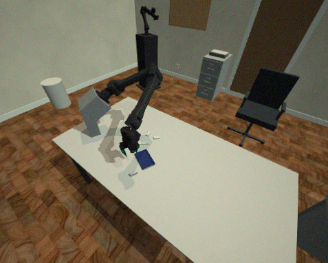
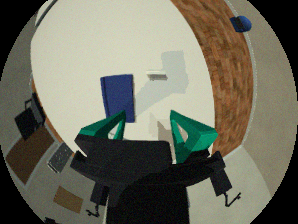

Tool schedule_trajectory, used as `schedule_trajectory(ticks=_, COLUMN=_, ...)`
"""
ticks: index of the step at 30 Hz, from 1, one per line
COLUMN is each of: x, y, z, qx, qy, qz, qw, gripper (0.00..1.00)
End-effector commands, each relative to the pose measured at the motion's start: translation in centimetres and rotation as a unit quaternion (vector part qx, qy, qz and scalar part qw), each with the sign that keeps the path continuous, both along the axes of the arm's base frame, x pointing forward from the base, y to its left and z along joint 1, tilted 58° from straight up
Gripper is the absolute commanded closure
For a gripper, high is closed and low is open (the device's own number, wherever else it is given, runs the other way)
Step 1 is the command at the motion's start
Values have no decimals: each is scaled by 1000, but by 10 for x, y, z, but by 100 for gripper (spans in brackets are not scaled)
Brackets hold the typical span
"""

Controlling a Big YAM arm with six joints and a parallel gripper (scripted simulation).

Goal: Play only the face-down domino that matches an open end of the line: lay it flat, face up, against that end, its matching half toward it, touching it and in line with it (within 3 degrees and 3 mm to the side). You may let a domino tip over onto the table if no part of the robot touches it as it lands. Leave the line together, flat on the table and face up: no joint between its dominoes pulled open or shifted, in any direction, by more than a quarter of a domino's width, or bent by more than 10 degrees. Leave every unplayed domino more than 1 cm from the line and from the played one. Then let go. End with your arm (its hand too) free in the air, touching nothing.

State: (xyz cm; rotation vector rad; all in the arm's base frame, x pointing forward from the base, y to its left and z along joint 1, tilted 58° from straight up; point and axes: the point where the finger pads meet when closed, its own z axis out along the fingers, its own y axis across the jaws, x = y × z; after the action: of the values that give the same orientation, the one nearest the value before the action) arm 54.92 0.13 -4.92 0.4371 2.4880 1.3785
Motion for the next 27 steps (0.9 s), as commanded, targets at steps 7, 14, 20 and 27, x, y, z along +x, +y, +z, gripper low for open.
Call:
schedule_trajectory(ticks=7, x=-5, y=-18, z=-13, qx=-10, qy=18, qz=80, qw=997, gripper=28)
schedule_trajectory(ticks=14, x=-6, y=-22, z=-16, qx=-14, qy=21, qz=104, qw=994, gripper=28)
schedule_trajectory(ticks=20, x=-6, y=-13, z=-12, qx=-7, qy=28, qz=91, qw=995, gripper=28)
schedule_trajectory(ticks=27, x=-4, y=-29, z=-15, qx=-5, qy=16, qz=93, qw=996, gripper=28)
